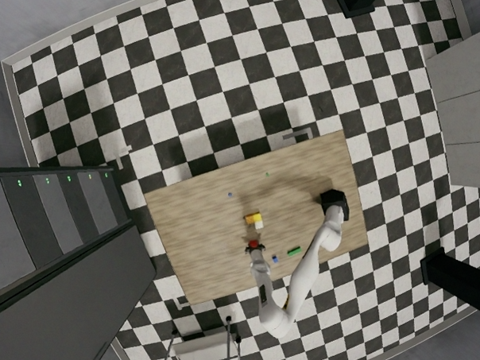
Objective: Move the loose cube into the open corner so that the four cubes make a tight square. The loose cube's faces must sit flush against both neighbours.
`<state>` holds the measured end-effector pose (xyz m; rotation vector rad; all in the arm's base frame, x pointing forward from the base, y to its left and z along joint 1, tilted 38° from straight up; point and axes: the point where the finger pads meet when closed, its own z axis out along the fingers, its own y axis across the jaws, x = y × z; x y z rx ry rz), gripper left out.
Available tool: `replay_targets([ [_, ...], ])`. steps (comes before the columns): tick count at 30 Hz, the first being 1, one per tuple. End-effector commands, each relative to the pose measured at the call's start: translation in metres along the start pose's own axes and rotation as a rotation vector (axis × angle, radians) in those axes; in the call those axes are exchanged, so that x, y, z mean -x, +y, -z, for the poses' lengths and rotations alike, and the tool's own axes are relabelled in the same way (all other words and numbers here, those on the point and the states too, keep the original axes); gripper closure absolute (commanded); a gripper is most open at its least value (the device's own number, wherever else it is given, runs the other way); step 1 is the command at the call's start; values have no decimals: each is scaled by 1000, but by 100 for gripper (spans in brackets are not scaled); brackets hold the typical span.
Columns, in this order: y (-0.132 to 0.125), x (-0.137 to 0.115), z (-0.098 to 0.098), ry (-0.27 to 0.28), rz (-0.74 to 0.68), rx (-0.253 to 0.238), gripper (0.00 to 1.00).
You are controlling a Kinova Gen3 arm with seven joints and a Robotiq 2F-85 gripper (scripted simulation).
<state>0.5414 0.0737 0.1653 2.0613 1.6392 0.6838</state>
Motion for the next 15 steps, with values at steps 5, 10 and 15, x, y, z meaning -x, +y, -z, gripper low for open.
replay_targets([
  [5,0,0,0,0,0,1,90],
  [10,0,0,1,0,0,1,90],
  [15,0,0,3,0,0,1,90],
])
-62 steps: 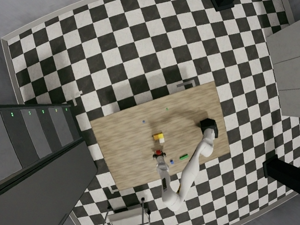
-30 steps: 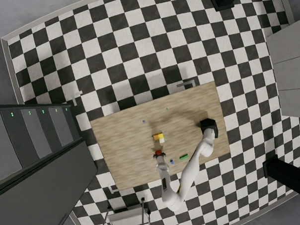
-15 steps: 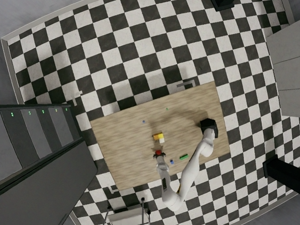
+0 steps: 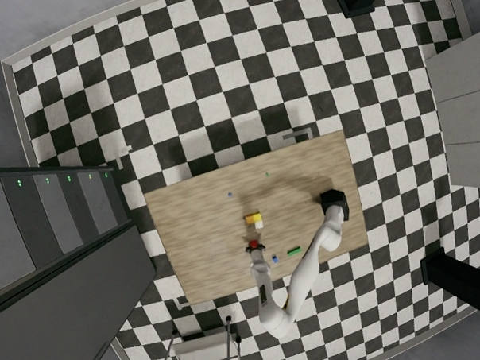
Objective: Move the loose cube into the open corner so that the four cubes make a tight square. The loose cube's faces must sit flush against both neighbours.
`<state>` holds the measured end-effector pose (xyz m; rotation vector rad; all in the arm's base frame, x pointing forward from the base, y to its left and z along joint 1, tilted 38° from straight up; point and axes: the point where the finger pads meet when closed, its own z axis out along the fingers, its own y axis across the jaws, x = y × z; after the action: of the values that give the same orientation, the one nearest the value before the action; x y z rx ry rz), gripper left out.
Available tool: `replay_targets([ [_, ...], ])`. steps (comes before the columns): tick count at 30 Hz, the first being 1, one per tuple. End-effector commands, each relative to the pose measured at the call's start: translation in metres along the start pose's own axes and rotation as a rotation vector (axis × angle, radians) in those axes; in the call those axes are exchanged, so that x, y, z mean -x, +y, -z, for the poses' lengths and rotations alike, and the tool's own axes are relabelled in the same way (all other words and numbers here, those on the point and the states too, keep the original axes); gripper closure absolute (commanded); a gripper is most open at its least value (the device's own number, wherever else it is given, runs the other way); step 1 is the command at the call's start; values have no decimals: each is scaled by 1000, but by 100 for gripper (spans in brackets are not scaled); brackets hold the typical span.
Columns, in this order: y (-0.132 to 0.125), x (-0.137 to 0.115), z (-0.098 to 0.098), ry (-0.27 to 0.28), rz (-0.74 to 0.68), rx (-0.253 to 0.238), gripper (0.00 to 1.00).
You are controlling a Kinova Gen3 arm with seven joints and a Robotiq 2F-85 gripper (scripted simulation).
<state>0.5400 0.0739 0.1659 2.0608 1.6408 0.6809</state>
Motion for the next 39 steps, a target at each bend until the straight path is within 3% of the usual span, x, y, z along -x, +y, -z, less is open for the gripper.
replay_targets([
  [1,1,0,3,2,-2,2,90],
  [39,1,0,71,2,-1,2,90],
])
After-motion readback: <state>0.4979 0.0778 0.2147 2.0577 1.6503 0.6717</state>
